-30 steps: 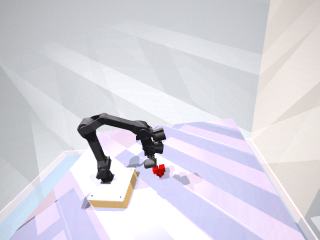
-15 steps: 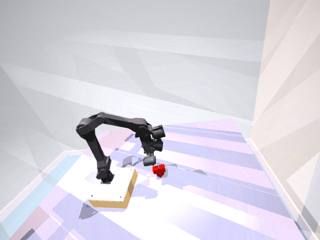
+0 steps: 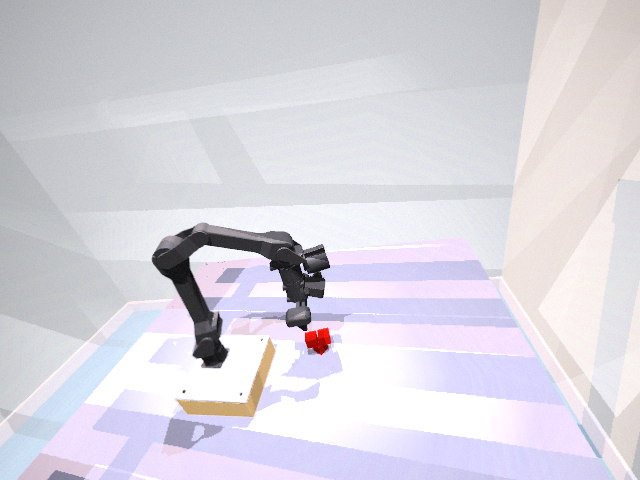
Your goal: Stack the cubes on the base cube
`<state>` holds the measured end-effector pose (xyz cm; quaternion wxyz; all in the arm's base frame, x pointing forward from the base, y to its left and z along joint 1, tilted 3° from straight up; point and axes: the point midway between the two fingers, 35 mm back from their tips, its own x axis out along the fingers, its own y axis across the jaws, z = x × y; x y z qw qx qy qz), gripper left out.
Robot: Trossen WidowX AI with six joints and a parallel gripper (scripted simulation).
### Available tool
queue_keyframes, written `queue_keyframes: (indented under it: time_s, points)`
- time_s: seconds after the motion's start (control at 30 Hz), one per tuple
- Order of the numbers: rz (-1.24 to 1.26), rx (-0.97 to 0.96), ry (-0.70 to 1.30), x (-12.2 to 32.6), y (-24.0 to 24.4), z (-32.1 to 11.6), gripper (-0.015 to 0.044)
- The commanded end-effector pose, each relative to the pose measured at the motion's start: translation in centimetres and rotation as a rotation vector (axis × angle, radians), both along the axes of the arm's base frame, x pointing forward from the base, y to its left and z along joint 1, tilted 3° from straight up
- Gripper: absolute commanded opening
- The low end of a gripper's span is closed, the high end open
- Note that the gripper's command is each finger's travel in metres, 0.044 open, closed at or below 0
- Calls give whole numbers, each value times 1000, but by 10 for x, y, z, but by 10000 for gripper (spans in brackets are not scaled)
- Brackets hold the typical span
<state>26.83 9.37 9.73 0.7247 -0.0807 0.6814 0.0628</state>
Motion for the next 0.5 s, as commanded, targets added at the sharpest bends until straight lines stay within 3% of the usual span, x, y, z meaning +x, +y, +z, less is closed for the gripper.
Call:
queue_keyframes:
  time_s: [0.0,0.2,0.47]
  points:
    - [27,-3,8,-7,39,-2,400]
    - [6,11,3,-30,109,0,400]
    - [5,12,3,-31,111,0,400]
